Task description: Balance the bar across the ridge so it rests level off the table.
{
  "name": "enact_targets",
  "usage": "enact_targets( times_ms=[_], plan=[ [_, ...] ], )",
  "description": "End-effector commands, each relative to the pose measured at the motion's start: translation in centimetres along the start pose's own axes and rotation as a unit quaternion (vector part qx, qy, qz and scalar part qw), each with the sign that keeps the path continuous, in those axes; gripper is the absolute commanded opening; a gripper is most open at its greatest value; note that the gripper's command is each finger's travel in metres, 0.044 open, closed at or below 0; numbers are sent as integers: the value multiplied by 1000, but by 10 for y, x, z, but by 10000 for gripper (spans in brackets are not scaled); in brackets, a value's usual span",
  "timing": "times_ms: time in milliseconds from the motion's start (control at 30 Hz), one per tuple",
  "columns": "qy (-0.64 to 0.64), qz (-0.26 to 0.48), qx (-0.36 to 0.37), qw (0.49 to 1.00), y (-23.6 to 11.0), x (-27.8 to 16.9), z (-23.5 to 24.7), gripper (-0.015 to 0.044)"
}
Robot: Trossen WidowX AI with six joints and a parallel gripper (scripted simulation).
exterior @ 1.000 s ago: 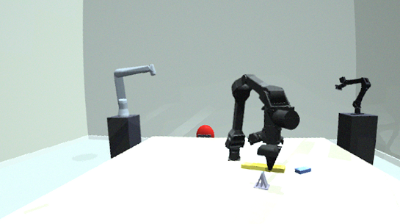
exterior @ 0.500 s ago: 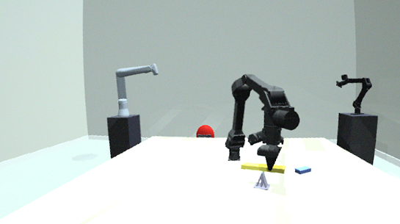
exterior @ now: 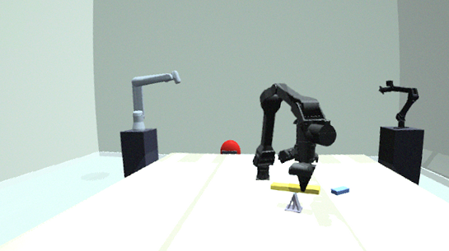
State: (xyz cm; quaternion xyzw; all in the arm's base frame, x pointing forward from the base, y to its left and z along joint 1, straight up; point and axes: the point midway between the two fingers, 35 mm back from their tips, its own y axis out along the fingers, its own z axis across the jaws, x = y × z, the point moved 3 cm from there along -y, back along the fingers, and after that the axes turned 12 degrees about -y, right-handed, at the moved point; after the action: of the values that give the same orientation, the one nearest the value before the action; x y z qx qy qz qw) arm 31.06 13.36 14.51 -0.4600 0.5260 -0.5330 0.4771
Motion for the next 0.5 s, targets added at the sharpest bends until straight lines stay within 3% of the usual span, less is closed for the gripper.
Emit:
enact_targets(
  times_ms=[0,467],
  plan=[
    [0,1,0,1000,0,0,0,0],
    [0,1,0,1000,2,0,0,0]
  ],
)
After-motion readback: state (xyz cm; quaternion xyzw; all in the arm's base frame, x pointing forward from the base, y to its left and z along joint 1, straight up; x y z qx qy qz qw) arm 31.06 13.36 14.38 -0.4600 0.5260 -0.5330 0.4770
